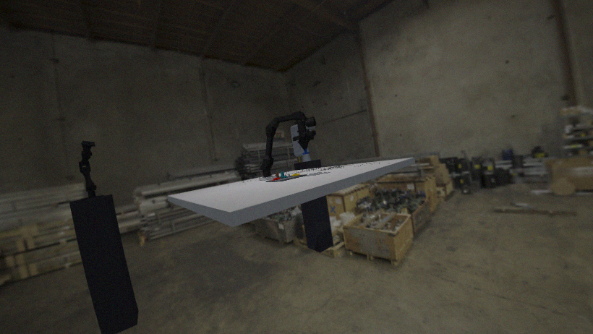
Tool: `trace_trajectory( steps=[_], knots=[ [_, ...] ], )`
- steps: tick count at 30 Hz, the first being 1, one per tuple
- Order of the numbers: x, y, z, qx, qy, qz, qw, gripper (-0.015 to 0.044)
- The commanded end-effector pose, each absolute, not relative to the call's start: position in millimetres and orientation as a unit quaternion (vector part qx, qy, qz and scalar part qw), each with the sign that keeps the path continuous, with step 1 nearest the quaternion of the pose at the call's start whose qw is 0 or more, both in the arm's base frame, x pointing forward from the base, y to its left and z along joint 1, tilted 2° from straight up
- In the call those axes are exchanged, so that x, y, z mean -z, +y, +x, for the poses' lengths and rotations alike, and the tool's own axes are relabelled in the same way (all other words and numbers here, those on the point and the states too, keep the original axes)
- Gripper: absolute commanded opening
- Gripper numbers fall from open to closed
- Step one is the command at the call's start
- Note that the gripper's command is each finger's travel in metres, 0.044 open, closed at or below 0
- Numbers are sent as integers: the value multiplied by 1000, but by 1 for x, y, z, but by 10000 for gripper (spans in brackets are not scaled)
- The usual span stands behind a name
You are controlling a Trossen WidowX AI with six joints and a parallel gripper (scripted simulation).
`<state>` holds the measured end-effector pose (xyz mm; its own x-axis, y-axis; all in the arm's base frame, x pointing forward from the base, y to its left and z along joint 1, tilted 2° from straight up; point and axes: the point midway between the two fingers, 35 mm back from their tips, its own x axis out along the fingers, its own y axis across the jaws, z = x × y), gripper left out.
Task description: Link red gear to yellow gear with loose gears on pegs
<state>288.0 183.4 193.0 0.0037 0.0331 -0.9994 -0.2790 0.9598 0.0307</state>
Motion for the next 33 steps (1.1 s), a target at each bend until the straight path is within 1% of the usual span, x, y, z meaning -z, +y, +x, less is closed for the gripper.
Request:
trace_trajectory(
  steps=[1, 33],
  knots=[
    [-192, 178, 290, -110, 697, -87, 703, 0],
    [-157, 107, 305, -108, 696, -90, 704, 0]
  ],
)
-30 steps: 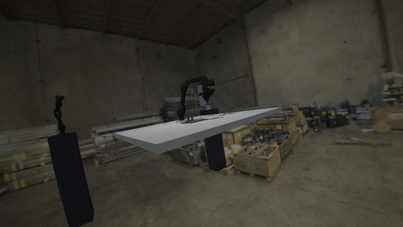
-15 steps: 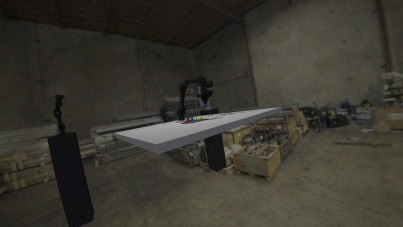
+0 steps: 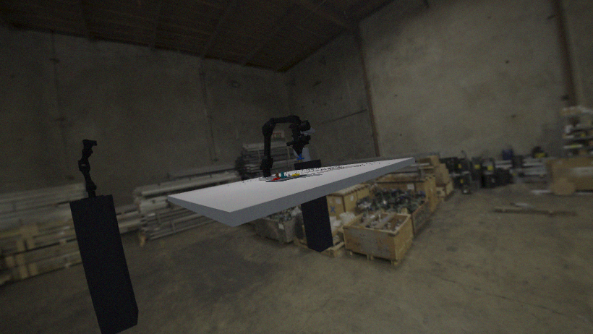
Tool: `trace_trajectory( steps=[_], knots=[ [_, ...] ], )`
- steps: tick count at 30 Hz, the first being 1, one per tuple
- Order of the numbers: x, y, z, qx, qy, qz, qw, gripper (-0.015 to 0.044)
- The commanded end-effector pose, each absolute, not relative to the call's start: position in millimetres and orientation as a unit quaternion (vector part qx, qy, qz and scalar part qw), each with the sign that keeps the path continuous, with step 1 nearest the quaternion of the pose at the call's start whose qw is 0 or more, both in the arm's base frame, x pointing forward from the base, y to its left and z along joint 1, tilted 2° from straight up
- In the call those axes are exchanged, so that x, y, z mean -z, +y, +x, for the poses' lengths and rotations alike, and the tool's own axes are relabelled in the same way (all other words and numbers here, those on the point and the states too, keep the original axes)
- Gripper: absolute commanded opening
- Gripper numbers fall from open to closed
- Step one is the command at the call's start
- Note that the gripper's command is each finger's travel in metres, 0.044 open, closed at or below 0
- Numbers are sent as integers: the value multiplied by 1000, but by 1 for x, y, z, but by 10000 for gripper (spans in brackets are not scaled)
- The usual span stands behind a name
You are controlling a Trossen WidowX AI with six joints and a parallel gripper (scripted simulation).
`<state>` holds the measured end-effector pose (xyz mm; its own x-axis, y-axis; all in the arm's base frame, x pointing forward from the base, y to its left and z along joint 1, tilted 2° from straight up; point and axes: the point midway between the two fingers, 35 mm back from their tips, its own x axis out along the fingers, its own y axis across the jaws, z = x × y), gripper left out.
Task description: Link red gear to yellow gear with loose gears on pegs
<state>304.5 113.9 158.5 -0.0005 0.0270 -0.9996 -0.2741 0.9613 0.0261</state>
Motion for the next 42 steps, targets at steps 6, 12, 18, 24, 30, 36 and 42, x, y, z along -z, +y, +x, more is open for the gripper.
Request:
trace_trajectory(
  steps=[6, 12, 18, 24, 30, 36, 42],
  knots=[
    [-150, 94, 306, -108, 696, -90, 704, 0],
    [-143, 80, 305, -108, 696, -91, 704, 0],
    [-136, 67, 304, -108, 697, -91, 703, 0],
    [-129, 54, 302, -108, 697, -92, 703, 0],
    [-122, 41, 299, -108, 697, -93, 703, 0],
    [-115, 28, 296, -108, 697, -93, 703, 0],
    [-108, 16, 291, -108, 697, -94, 702, 0]
  ],
)
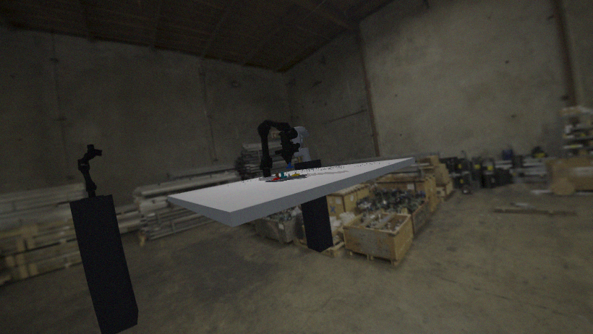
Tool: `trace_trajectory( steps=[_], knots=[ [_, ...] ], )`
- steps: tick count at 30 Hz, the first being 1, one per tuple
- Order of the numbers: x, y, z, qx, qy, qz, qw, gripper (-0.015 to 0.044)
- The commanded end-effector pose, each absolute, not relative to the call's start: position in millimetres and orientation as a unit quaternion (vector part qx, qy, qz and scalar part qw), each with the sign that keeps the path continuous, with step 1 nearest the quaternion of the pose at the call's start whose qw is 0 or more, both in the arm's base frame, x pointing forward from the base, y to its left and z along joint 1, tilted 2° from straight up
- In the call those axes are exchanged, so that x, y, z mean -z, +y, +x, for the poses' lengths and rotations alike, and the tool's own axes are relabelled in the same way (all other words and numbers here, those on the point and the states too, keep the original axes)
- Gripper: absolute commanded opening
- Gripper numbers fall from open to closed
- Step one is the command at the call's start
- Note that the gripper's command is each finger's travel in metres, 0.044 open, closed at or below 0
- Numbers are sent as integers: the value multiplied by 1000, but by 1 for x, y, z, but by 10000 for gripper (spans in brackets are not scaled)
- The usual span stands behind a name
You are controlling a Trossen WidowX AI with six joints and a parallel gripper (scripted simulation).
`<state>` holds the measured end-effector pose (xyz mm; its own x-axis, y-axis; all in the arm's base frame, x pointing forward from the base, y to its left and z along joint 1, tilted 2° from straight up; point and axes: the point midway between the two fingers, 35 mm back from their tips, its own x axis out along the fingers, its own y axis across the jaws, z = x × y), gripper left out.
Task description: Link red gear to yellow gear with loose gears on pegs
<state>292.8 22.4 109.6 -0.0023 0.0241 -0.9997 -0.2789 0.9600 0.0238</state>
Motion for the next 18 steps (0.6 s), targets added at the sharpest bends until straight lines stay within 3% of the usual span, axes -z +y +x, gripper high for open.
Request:
trace_trajectory(
  steps=[1, 18],
  knots=[
    [-106, 14, 290, -108, 697, -94, 702, 0],
    [-104, 9, 288, -106, 698, -92, 702, 0]
  ],
)
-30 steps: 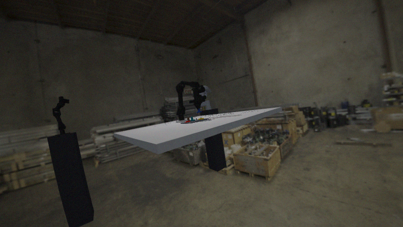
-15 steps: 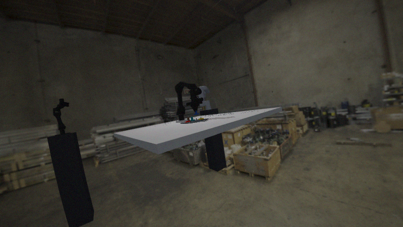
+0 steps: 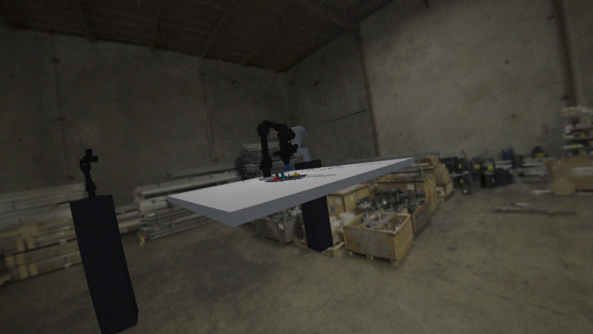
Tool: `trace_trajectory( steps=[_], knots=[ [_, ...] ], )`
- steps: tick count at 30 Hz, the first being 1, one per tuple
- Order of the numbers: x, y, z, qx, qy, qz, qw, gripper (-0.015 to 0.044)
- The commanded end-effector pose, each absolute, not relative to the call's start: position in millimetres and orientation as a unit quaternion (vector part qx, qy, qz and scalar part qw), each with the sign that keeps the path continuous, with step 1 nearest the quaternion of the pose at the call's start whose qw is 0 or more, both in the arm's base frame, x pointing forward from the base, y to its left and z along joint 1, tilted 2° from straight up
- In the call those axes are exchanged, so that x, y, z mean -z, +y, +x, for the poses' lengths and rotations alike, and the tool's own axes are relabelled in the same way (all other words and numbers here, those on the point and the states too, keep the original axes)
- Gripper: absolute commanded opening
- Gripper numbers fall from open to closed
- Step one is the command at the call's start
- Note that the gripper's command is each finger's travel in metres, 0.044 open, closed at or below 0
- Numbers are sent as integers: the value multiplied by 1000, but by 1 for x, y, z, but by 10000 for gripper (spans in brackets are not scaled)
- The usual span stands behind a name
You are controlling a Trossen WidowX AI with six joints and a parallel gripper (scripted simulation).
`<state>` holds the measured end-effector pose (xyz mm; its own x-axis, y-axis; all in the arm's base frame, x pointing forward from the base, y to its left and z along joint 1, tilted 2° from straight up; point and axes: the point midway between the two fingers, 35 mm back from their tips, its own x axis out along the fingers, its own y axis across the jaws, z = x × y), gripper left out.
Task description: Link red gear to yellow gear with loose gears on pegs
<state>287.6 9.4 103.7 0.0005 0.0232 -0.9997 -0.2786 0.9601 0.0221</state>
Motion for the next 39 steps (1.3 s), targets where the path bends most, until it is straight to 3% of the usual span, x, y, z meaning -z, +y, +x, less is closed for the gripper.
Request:
trace_trajectory(
  steps=[1, 39],
  knots=[
    [-104, 9, 288, -103, 698, -89, 703, 0],
    [-74, 9, 289, -55, 704, -41, 707, 0]
  ],
)
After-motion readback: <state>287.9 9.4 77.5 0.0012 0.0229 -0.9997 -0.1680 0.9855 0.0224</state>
